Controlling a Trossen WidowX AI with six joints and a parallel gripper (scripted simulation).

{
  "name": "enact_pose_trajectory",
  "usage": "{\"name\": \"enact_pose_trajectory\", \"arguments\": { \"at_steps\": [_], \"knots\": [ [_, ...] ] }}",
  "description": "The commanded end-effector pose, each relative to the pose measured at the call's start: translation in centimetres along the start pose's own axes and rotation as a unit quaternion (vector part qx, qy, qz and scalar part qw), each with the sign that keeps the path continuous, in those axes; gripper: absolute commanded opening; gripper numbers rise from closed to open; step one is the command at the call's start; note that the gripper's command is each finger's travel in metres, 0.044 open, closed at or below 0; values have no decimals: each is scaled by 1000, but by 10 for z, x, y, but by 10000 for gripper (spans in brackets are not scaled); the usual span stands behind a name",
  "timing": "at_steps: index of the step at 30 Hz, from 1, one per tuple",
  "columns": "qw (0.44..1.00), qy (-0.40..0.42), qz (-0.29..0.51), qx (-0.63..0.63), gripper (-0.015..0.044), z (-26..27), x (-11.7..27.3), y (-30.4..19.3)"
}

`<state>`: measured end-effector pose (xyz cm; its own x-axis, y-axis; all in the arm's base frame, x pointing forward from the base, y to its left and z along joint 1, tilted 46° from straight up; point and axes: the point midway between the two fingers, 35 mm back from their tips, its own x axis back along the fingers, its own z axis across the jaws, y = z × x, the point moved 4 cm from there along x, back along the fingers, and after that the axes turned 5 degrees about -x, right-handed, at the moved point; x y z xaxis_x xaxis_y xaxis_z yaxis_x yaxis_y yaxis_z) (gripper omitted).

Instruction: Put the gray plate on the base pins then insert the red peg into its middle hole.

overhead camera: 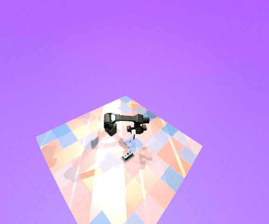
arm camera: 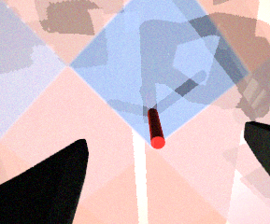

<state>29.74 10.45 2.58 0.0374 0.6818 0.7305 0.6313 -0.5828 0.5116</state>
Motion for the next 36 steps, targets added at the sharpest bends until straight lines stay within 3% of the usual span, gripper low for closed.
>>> {"name": "enact_pose_trajectory", "arguments": {
  "at_steps": [1,13,17,36],
  "knots": [
    [976,-17,-7,-219,440,-3,-12,-48],
    [976,-17,-7,-219,440,-1,-12,-42],
    [975,-18,-7,-219,440,-2,-38,-42],
    [975,-17,-8,-219,440,-2,-66,-43]
  ]
}}
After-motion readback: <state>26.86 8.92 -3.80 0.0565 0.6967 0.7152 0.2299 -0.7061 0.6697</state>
